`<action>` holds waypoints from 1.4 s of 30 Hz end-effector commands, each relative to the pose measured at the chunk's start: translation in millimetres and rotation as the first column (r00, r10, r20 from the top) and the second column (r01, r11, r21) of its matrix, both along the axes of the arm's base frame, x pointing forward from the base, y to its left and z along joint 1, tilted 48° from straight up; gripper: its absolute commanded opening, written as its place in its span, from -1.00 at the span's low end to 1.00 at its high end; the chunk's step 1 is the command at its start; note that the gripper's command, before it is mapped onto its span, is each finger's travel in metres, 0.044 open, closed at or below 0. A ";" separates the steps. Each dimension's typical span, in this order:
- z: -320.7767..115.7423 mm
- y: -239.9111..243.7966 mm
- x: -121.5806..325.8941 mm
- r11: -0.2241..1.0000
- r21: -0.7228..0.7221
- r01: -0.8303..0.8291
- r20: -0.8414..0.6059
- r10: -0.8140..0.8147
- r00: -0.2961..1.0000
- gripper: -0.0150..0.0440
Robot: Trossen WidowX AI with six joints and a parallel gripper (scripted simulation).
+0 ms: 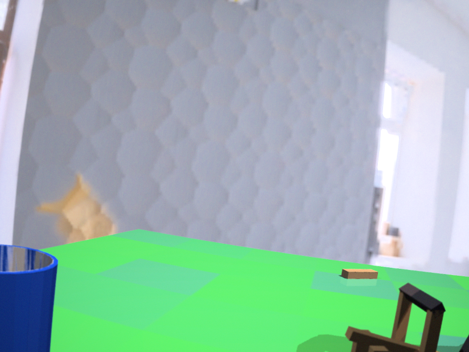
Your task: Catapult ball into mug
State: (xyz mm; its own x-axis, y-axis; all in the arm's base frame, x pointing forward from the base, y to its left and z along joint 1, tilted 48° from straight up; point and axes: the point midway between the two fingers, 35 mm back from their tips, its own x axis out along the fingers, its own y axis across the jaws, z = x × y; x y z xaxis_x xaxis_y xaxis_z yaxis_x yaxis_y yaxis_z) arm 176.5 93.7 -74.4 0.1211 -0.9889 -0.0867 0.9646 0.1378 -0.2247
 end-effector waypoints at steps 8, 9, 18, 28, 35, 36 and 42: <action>-7.6 -8.9 -1.0 1.000 -0.021 0.003 0.007 -0.003 1.000 -0.49; -8.8 -10.1 -1.0 1.000 -0.022 0.003 0.006 -0.003 1.000 -0.49; -19.5 -20.9 -0.8 0.999 -0.036 0.005 -0.003 -0.005 1.000 -0.49; -30.9 -33.2 -1.5 0.999 -0.051 0.007 -0.014 -0.008 1.000 -0.49; -38.7 -42.1 -2.6 0.998 -0.062 0.009 -0.022 -0.010 1.000 -0.49; -39.8 -43.4 -2.7 0.998 -0.063 0.009 -0.023 -0.010 1.000 -0.49; -46.3 -51.1 -4.1 0.997 -0.072 0.010 -0.030 -0.012 0.999 -0.49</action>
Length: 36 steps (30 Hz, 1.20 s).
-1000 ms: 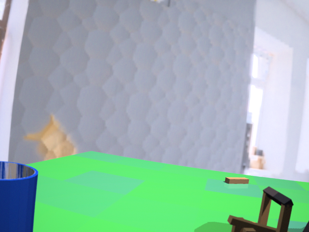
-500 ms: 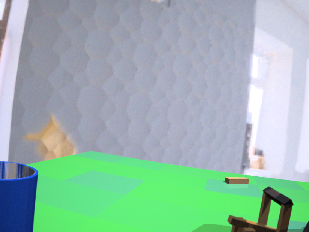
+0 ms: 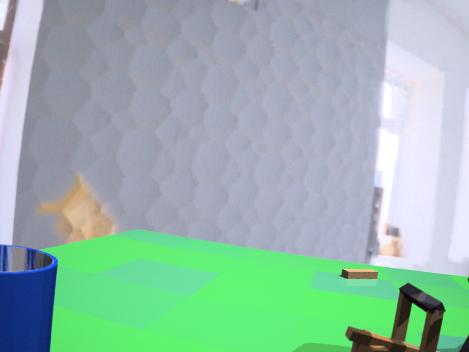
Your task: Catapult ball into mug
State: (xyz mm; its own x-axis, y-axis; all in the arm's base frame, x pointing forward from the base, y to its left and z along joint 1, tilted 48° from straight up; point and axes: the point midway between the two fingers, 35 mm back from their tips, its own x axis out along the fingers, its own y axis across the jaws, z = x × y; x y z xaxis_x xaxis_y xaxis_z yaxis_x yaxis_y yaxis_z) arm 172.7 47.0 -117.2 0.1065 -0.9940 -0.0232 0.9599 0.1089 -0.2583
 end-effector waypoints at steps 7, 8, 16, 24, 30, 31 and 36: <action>-10.8 -13.5 -2.3 1.000 -0.015 0.000 -0.013 0.000 1.000 -0.49; -11.8 -14.8 -2.6 1.000 -0.016 0.000 -0.014 0.000 1.000 -0.49; -19.9 -25.3 -5.5 1.000 -0.027 0.002 -0.025 -0.002 1.000 -0.49; -29.6 -38.9 -7.7 1.000 -0.013 0.003 -0.033 -0.003 0.999 -0.49; -34.3 -43.8 -7.6 1.000 0.008 0.001 -0.036 -0.001 0.999 -0.49; -32.7 -36.4 -6.0 1.000 0.012 -0.003 -0.040 0.004 0.999 -0.49; -8.5 43.6 -5.0 0.997 0.056 -0.051 -0.086 0.055 0.995 -0.49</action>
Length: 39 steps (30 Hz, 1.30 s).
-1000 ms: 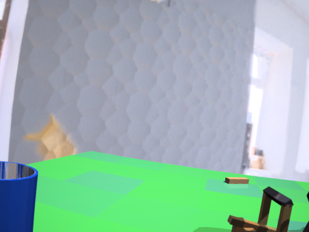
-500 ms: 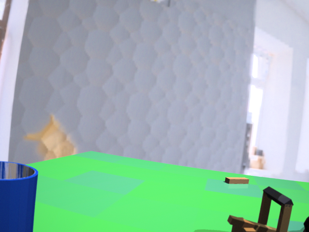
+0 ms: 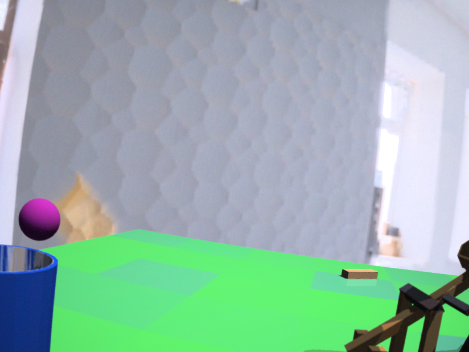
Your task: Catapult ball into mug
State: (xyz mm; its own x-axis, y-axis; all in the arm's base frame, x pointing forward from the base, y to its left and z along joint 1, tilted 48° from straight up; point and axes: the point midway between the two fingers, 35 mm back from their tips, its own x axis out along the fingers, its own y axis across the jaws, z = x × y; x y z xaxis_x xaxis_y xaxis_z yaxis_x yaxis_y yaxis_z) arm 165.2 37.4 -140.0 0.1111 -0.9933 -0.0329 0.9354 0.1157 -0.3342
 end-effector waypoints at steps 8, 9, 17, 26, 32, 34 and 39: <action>24.6 82.4 0.1 0.994 0.090 -0.067 -0.025 0.069 0.997 -0.31; 24.6 83.7 2.3 0.993 0.101 -0.061 -0.042 0.065 0.997 -0.22; 21.8 97.9 29.1 0.977 0.214 -0.020 -0.198 0.064 0.978 0.49; 21.4 109.9 65.6 0.936 0.353 -0.014 -0.296 0.126 0.947 1.00; 21.7 121.1 97.1 0.888 0.459 -0.042 -0.395 0.246 0.885 1.00; 23.1 124.6 108.6 0.870 0.491 -0.056 -0.418 0.291 0.861 1.00; 28.3 133.0 138.5 0.821 0.561 -0.105 -0.465 0.417 0.781 1.00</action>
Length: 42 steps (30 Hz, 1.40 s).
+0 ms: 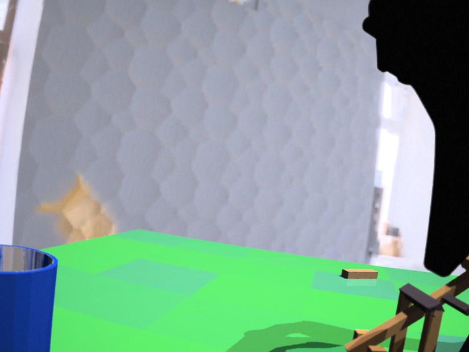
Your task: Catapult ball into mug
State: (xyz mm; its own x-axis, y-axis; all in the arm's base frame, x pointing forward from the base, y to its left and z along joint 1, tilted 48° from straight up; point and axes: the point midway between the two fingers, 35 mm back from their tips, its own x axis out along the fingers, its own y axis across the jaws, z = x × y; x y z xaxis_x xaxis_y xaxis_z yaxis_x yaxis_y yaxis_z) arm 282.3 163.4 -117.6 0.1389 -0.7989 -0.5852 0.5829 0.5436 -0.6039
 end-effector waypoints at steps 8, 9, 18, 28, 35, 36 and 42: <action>24.0 17.0 73.5 0.948 0.149 -0.282 -0.133 0.302 0.944 1.00; 28.3 17.5 80.5 0.938 0.158 -0.308 -0.138 0.330 0.934 1.00; 69.8 17.6 141.9 0.819 0.184 -0.543 -0.172 0.571 0.803 1.00; 119.5 11.2 208.6 0.628 0.122 -0.768 -0.244 0.769 0.591 1.00; 128.8 8.1 221.3 0.600 0.103 -0.794 -0.259 0.787 0.561 1.00; 128.8 8.1 221.3 0.600 0.103 -0.794 -0.259 0.787 0.561 1.00; 128.8 8.1 221.3 0.600 0.103 -0.794 -0.259 0.787 0.561 1.00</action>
